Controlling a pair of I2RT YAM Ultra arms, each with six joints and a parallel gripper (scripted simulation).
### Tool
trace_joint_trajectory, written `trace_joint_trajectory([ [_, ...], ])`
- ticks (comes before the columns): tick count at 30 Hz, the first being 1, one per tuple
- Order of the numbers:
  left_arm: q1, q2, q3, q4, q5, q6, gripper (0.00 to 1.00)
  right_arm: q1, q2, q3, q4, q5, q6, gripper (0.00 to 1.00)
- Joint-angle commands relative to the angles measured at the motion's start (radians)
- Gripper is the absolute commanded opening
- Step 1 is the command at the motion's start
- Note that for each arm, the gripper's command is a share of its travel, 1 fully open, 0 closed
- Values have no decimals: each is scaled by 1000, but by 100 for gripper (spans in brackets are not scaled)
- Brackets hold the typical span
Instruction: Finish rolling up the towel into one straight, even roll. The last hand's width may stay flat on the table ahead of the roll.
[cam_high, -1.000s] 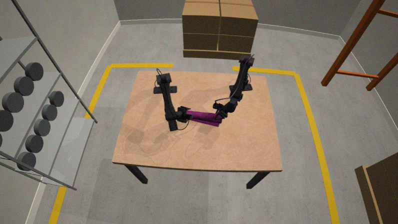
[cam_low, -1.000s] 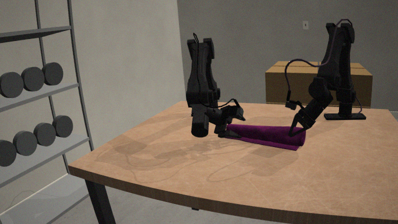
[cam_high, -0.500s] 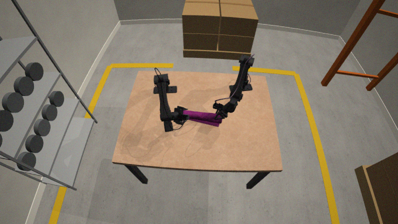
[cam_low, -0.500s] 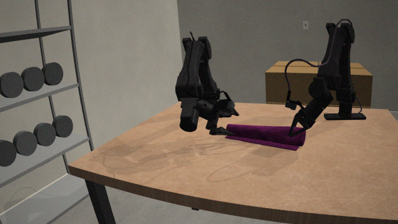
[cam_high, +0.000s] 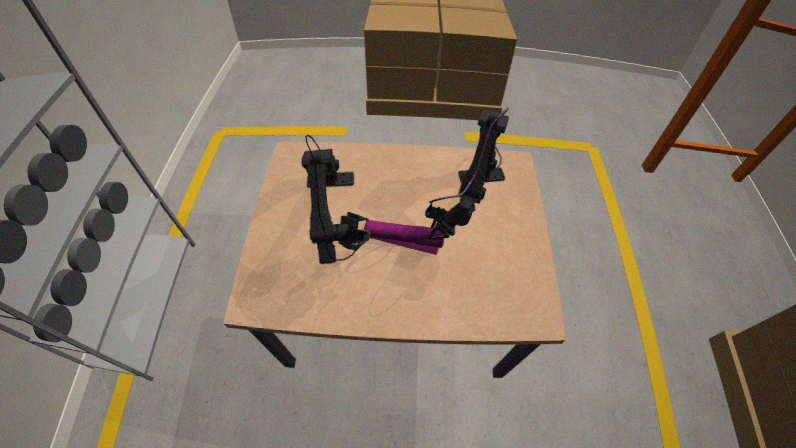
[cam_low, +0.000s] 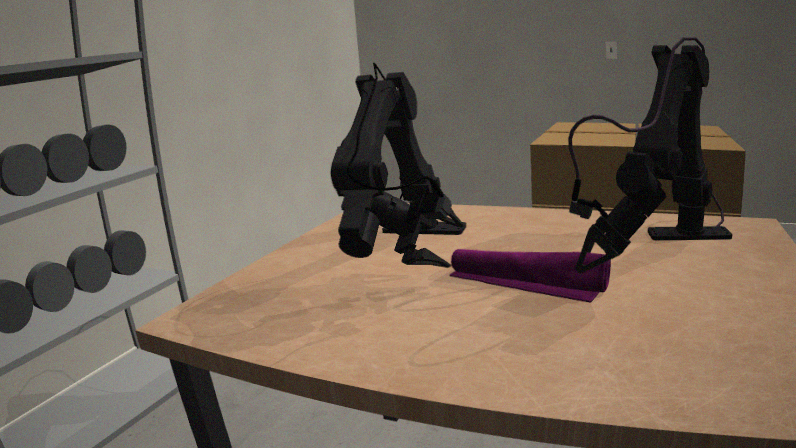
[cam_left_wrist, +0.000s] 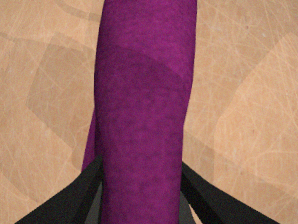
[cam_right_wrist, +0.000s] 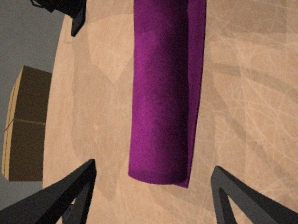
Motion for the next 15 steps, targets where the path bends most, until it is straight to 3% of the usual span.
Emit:
trace_joint_trajectory([
  [1,-4,14,38,-24,13,-15,38,-1,-28,29,-16,1,-14,85],
  [15,24,156,319,-426,92,-42,38,-1,-28,29,-16,1,-14,85],
])
